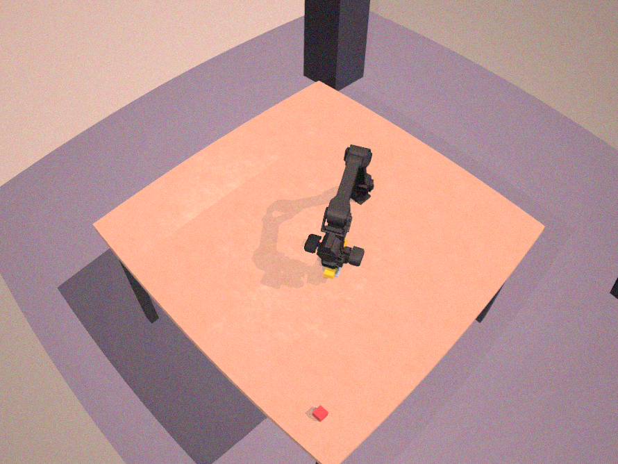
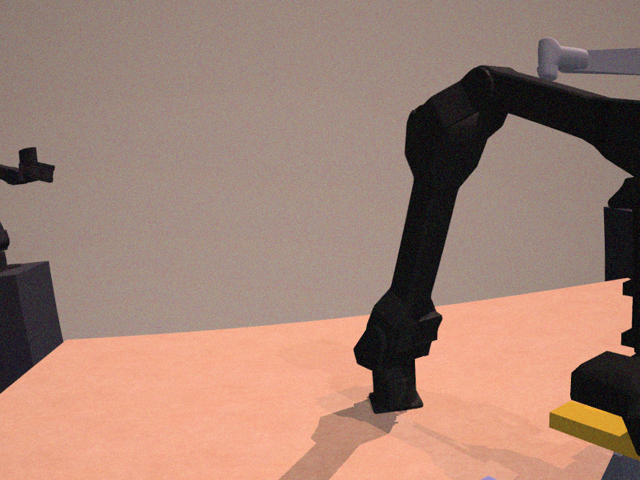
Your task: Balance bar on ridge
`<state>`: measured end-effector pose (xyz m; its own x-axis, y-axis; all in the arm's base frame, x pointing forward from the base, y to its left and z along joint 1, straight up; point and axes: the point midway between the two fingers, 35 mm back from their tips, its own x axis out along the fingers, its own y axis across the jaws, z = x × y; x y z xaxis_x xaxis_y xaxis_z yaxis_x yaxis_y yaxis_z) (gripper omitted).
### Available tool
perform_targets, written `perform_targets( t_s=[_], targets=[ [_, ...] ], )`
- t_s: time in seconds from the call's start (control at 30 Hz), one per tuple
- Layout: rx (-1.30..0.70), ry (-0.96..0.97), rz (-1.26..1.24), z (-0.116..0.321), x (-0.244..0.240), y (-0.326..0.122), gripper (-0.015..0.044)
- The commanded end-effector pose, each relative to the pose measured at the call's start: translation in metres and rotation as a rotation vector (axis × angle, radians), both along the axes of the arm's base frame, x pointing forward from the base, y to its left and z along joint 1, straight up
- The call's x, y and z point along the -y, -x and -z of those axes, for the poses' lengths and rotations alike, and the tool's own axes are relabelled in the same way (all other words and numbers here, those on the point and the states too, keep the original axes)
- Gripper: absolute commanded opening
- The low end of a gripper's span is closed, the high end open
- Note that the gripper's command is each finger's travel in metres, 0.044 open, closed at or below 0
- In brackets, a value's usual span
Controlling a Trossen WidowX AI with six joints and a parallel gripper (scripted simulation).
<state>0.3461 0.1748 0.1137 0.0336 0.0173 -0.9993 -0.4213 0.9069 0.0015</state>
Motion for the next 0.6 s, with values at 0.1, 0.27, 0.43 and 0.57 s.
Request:
perform_targets(
  t_s=[0.1,0.27,0.43,0.57],
  targets=[
    [0.0,0.0,0.001,0.0017,-0.0001,-0.0003,0.0],
    [0.0,0.0,0.001,0.0019,-0.0001,-0.0004,0.0],
    [0.001,0.0,0.001,0.0005,-0.0001,-0.0004,0.0],
    [0.001,0.0,0.001,0.0007,-0.0001,-0.0004,0.0]
  ],
)
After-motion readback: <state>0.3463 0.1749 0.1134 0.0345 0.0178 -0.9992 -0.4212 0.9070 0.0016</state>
